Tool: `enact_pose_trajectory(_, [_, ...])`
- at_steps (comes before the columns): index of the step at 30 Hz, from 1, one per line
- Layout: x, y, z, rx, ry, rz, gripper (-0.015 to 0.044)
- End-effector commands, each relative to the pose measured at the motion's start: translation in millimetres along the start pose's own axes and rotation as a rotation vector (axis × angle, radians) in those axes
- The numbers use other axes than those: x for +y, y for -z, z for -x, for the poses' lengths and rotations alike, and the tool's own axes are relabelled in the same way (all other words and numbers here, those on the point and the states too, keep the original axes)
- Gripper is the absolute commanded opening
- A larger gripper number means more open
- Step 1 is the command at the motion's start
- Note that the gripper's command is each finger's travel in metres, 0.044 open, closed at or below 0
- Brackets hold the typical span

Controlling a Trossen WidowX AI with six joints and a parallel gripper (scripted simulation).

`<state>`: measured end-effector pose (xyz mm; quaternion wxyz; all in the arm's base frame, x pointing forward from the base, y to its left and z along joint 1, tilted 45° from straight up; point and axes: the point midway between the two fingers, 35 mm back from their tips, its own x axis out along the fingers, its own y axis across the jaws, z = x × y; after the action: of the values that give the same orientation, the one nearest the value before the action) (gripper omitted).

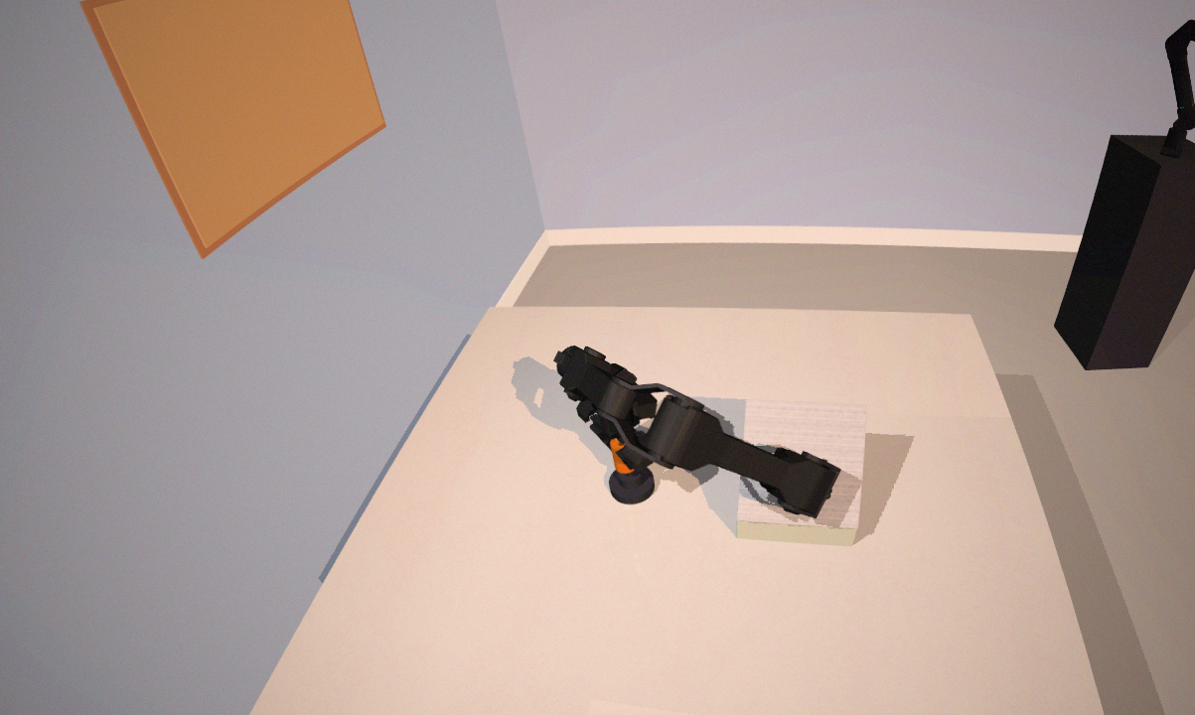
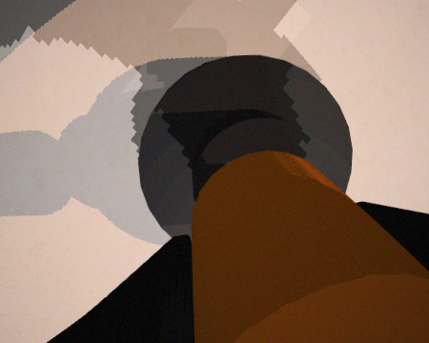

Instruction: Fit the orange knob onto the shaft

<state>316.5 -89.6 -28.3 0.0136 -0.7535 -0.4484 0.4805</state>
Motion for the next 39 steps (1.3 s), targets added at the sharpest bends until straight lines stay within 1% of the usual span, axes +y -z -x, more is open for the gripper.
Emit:
enact_pose_trajectory(1, [-1.3,-0.9,1.6,0.003,-0.004,-0.076,0.0])
enact_pose_trajectory(18, [-3.9,-3.9,-4.2,0.003,-0.003,-0.076,0.0])
enact_pose_trajectory(25, [-3.9,-3.9,-5.1,0.003,-0.003,-0.016,0.0])
enact_pose_trajectory(33, [-3.9,-3.9,-5.8,0.004,-0.003,-0.09,0.0])
enact_pose_trajectory(39, [-3.1,-3.3,-7.1,0.004,-0.003,-0.059,0.0])
